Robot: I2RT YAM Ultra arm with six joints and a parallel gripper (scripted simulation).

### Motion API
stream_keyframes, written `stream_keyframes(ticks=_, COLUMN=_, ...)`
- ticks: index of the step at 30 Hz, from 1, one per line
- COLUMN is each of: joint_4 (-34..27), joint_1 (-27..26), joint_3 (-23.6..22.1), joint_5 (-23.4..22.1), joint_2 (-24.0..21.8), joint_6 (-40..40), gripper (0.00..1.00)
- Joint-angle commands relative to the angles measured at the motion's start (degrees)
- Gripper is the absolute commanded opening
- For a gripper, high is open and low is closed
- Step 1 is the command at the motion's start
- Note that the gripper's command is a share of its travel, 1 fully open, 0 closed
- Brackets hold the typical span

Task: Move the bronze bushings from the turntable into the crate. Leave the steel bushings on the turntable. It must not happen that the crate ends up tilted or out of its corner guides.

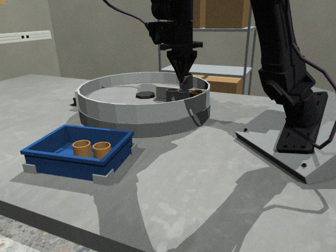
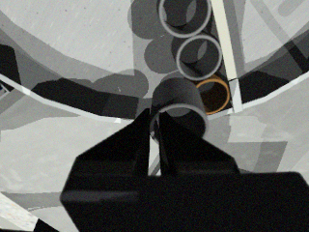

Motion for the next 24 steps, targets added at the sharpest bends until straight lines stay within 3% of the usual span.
stream_keyframes(ticks=1, joint_4=-3.81, joint_1=-1.8, joint_3=3.41, joint_5=-0.11, joint_2=-1.82, joint_6=-2.0, gripper=0.0)
stream_keyframes(ticks=24, joint_4=-4.4, joint_1=-2.26, joint_3=4.33, joint_5=-0.28, joint_2=-1.71, joint_6=-2.41, gripper=0.0)
